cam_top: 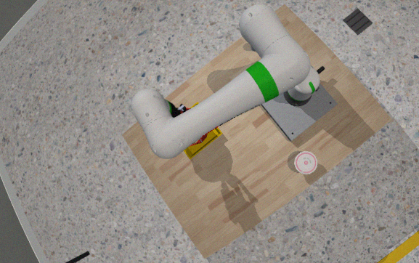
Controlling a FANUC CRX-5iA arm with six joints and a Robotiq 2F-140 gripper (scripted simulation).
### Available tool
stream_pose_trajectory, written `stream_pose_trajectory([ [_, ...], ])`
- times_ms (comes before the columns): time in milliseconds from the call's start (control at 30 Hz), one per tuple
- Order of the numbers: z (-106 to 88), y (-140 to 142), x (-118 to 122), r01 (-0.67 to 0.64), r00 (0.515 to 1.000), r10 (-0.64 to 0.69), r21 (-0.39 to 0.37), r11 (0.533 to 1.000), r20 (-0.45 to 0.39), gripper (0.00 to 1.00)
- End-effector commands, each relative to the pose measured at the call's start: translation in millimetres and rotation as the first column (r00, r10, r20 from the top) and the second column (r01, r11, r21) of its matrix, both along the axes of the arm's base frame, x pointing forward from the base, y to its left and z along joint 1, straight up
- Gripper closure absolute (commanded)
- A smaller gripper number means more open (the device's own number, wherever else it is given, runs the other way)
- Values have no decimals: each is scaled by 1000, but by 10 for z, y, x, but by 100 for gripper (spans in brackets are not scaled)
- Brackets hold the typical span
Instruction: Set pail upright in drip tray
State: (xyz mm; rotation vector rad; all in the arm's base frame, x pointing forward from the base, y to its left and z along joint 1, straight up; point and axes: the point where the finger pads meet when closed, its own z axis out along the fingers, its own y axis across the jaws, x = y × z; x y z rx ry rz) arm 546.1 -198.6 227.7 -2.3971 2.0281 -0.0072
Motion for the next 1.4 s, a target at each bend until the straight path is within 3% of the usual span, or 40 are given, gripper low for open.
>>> stream_pose_trajectory([
  [0, -12, -3, 3, 0, 1000, 0, -1, 1000, 2, 90],
  [433, -141, -4, 4, 0, 1000, 0, -1, 1000, 2, 90],
  [1367, -226, -4, 5, 0, 1000, 0, -1, 1000, 2, 90],
])
